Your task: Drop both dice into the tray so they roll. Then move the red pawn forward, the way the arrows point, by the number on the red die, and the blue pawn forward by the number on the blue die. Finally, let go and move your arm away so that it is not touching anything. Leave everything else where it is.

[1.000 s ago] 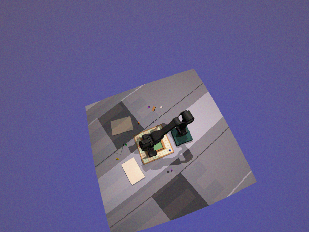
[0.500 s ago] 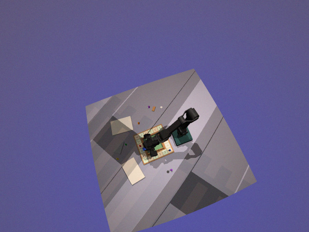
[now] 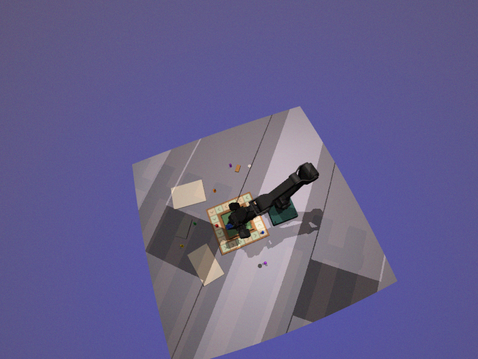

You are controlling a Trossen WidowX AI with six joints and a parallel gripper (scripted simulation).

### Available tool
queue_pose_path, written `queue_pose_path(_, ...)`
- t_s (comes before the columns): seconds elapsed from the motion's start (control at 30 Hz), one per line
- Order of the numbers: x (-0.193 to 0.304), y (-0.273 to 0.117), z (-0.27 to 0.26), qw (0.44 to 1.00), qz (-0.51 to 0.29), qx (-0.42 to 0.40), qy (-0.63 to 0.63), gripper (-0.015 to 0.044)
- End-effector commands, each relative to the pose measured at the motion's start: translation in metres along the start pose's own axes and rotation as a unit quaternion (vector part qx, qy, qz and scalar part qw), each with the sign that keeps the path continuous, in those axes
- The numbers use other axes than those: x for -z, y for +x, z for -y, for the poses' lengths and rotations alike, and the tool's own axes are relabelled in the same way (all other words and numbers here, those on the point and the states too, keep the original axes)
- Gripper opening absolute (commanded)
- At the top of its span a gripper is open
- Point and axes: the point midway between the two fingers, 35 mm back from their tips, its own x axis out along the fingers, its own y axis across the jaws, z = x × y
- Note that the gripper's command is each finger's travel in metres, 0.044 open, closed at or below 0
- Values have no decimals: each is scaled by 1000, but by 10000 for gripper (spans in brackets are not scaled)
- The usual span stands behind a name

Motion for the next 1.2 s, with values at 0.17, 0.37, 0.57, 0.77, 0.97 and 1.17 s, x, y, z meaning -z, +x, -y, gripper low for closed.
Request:
queue_pose_path(0.17,8,-2,7,1000,-9,3,2,0)
queue_pose_path(0.37,5,0,57,1000,-10,4,0,0)
queue_pose_path(0.57,6,-1,70,1000,-7,5,0,0)
queue_pose_path(0.77,6,-1,70,1000,-7,5,0,0)
queue_pose_path(0.97,7,-1,69,1000,-10,6,2,0)
queue_pose_path(1.17,7,-1,69,1000,-10,6,2,53)
